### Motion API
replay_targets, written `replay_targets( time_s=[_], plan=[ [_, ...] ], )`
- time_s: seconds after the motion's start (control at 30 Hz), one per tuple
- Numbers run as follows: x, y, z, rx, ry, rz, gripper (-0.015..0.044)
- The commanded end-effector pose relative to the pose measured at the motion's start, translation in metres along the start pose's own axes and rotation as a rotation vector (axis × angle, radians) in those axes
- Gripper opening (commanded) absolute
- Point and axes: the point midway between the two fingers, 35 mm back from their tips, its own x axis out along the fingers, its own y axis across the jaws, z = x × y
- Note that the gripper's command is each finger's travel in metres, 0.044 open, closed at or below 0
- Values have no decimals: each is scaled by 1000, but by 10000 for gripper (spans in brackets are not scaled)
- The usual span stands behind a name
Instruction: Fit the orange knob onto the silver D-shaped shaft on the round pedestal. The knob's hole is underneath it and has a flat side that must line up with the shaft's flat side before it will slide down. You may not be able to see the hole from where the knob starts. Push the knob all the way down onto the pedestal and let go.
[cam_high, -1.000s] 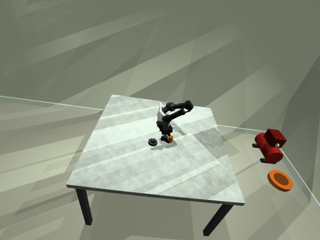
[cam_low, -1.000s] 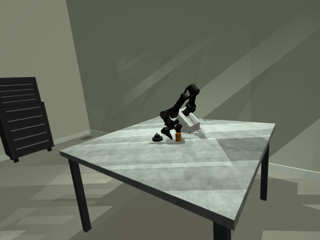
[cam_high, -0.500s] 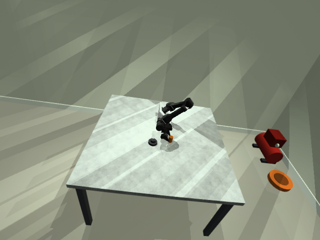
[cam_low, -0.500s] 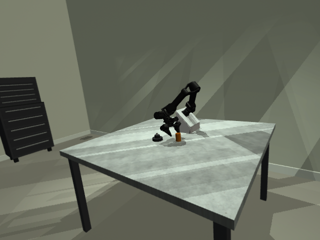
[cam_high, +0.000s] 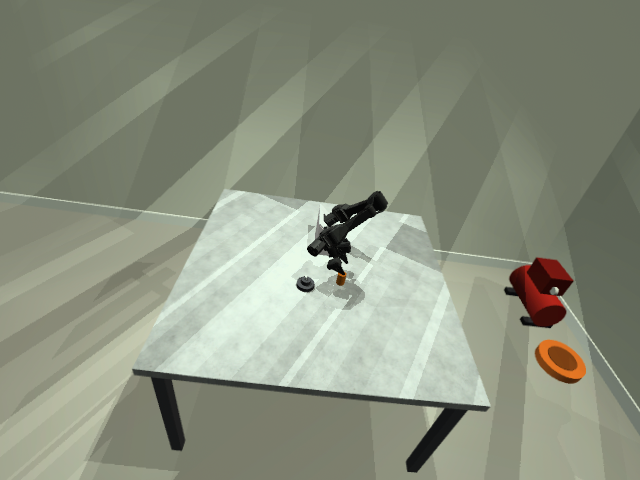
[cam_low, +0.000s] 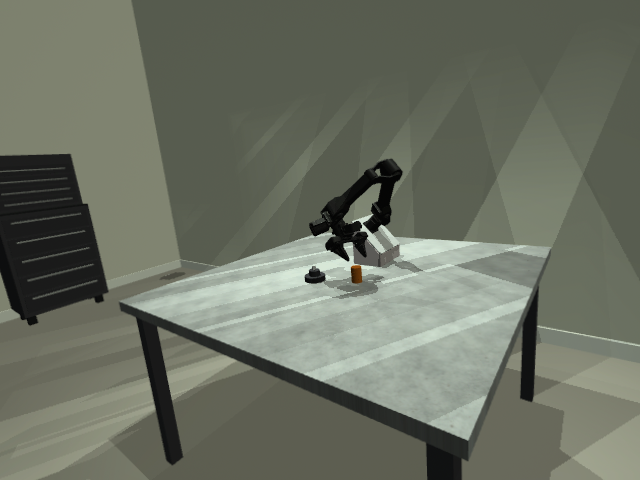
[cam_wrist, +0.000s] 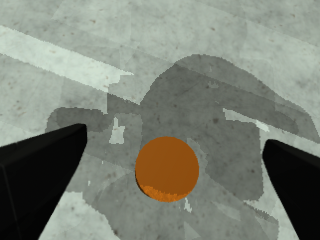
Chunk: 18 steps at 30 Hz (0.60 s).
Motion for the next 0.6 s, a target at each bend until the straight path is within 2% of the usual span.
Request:
replay_targets(
  time_s=[0.0,0.2,0.33,0.43,0.57],
  plan=[
    [-7,0,26,11,-28,-14,440],
    [-6,3,27,21,22,28,440],
    [-8,7,28,76,374,141,440],
    [-20,-3,33,108,653,71,440],
    [-24,-7,36,114,714,36,440]
  ],
)
